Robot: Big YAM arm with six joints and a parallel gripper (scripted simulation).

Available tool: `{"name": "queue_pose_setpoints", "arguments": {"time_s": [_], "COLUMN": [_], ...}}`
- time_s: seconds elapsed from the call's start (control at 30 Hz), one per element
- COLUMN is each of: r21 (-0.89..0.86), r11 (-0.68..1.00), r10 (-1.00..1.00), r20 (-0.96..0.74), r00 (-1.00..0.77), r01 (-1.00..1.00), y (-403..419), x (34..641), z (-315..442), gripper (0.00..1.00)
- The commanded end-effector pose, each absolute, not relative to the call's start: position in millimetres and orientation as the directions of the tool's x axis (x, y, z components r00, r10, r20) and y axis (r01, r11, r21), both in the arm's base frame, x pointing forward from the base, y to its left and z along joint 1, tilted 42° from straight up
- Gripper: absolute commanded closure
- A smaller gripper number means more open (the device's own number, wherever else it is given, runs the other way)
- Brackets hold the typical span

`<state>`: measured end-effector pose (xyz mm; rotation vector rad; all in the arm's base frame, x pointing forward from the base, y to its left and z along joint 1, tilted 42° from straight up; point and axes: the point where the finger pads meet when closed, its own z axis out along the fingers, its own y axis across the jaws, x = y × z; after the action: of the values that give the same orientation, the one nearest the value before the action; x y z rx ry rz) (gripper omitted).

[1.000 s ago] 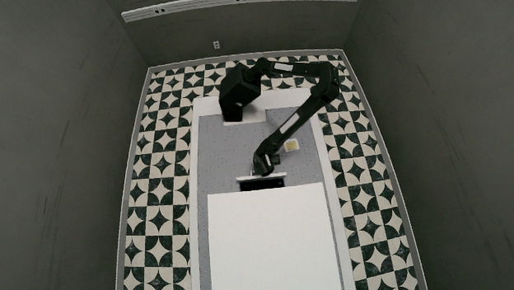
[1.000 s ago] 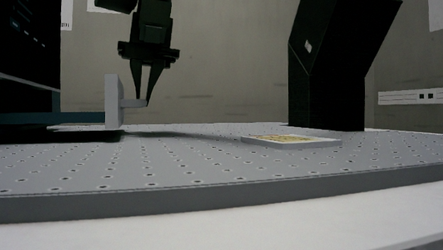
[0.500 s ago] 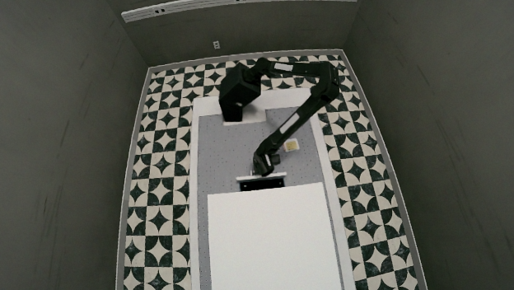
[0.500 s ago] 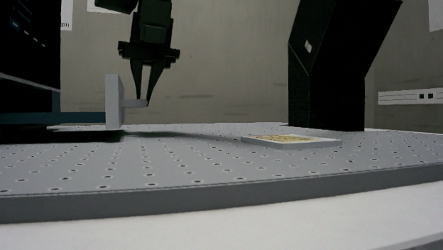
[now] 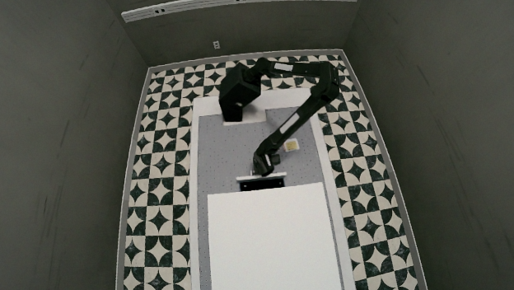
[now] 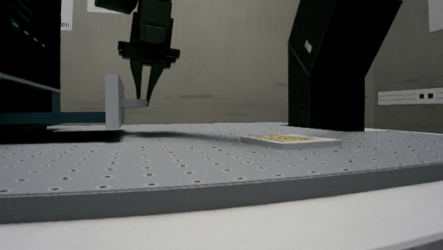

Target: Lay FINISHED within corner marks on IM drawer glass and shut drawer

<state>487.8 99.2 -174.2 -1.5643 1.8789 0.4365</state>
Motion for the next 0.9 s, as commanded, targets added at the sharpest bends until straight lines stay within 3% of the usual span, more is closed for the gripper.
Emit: {"name": "queue_pose_setpoints", "arguments": {"time_s": [0.0, 0.43, 0.87], "r21": [-0.105, -0.033, -0.076], "r11": [0.214, 0.146, 0.146], "r10": [-0.743, -0.746, -0.746], "r20": [-0.663, -0.660, -0.664], "r00": [-0.092, -0.088, -0.059], "r01": [-0.971, -0.989, -0.986], "y": [111.9, 113.1, 115.5], "x": [467.3, 455.4, 450.9], "z": [-179.4, -185.5, -175.7], "gripper": [0.93, 0.93, 0.93]}}
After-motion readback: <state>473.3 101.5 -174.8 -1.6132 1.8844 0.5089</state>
